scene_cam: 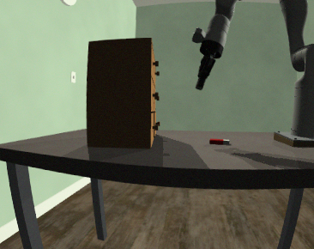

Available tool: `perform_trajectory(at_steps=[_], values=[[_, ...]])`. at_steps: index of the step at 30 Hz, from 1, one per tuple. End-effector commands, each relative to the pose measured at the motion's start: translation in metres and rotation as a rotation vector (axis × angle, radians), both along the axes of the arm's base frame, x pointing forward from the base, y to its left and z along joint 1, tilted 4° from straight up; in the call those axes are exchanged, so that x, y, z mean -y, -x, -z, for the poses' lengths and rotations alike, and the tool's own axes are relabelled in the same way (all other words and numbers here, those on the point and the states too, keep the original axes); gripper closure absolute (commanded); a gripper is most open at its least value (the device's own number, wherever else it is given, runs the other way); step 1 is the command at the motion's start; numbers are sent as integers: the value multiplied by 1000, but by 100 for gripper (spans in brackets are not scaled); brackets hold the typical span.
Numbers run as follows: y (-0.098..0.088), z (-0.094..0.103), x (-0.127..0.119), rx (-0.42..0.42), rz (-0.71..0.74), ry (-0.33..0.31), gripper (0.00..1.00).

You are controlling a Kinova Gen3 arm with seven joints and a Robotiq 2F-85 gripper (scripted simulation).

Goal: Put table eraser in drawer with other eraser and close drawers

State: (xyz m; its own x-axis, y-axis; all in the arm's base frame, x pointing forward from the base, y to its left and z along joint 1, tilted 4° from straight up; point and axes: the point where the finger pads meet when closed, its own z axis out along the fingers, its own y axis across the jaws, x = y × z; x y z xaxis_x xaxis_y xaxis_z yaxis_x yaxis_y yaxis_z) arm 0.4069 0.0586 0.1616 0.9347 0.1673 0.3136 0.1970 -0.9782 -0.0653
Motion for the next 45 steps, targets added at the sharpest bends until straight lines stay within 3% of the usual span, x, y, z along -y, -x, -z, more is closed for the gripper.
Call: perform_trajectory(at_steps=[1,8,23,44,45], values=[[2,12,2,22,7,-9,100],[-11,29,-2,121,14,-28,100],[-24,47,-5,230,22,-49,100],[-30,54,-7,273,25,-58,100],[-30,54,-7,273,25,-58,67]])
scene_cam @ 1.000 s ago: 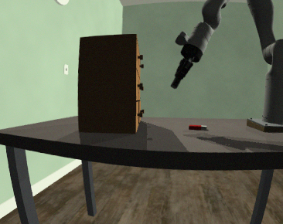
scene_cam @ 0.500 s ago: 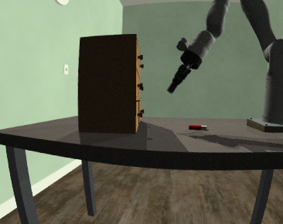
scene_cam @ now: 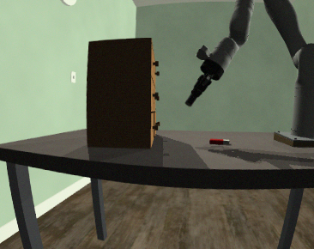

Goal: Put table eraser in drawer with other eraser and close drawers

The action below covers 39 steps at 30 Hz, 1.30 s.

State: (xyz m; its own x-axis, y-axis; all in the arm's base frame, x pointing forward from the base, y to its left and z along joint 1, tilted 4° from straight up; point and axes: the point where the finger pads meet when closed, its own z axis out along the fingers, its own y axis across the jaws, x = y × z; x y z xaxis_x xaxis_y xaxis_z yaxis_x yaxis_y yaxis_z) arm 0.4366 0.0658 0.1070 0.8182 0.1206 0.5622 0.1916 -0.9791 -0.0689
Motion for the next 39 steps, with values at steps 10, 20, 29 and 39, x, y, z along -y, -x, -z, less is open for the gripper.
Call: perform_trajectory(at_steps=[10,20,29,39], values=[[0,0,0,1,1,0,67],[0,0,0,1,1,0,67],[-8,9,-2,1,1,0,67],[-29,35,-8,1,1,0,67]])
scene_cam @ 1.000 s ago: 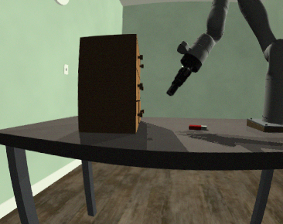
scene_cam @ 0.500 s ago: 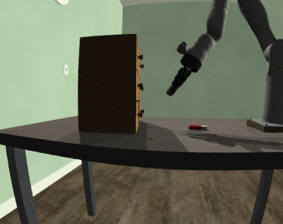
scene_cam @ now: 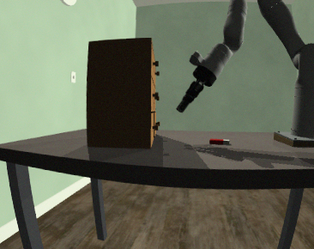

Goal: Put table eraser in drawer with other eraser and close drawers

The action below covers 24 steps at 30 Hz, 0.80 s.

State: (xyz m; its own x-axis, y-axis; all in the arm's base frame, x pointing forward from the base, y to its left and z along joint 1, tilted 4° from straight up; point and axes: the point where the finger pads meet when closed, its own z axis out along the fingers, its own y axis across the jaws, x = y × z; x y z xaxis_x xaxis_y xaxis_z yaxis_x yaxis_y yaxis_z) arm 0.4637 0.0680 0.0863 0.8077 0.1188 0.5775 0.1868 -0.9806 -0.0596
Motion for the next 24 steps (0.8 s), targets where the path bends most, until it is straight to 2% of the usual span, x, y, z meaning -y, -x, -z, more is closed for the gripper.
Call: perform_trajectory(at_steps=[1,9,24], values=[[-5,19,-7,-19,-5,-6,67],[-28,46,-13,-19,-5,-6,67],[-35,55,-15,-19,-5,-6,67]])
